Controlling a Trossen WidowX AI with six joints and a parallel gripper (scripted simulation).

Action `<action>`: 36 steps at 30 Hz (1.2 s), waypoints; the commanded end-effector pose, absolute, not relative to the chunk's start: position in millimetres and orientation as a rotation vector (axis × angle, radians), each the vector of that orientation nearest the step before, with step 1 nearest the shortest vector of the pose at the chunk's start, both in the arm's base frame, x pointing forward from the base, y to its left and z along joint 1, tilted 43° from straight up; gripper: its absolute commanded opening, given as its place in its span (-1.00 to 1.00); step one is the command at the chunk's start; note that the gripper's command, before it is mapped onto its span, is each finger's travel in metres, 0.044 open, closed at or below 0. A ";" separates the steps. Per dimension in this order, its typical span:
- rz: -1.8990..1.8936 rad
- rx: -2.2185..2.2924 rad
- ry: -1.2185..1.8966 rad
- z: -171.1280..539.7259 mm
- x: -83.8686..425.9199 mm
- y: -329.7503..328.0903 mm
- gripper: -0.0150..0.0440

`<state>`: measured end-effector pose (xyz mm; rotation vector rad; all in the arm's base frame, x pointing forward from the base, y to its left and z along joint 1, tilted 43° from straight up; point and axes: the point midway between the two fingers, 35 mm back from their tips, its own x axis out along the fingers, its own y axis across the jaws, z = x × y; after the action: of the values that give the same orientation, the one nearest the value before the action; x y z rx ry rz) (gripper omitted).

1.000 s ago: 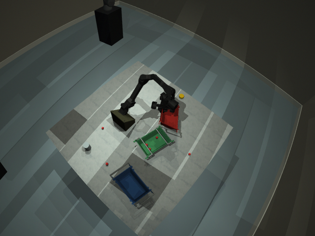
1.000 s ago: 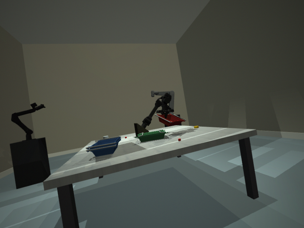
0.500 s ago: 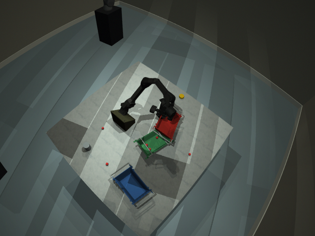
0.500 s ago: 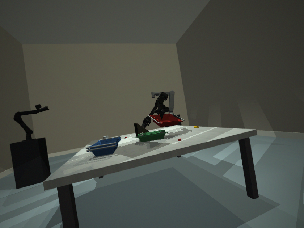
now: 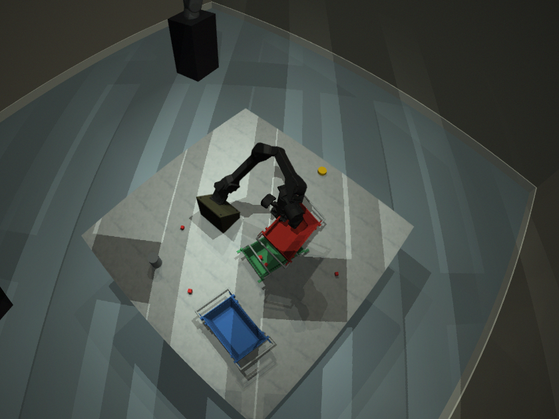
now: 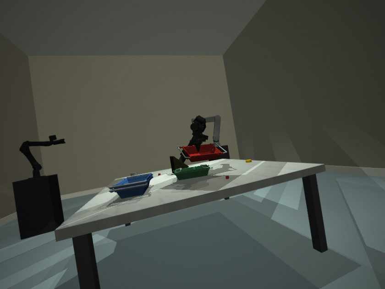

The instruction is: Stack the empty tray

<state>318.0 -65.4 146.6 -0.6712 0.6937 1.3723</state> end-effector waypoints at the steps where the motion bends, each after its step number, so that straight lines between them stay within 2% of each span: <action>1: 1.311 -0.609 0.734 140.1 319.6 -88.5 -0.49; 15: 1.214 -0.401 0.832 106.1 314.4 -134.7 -0.49; 36: 1.212 -0.398 0.833 105.7 314.3 -135.3 -0.49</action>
<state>314.1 -129.7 102.3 -0.3949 0.8342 1.2353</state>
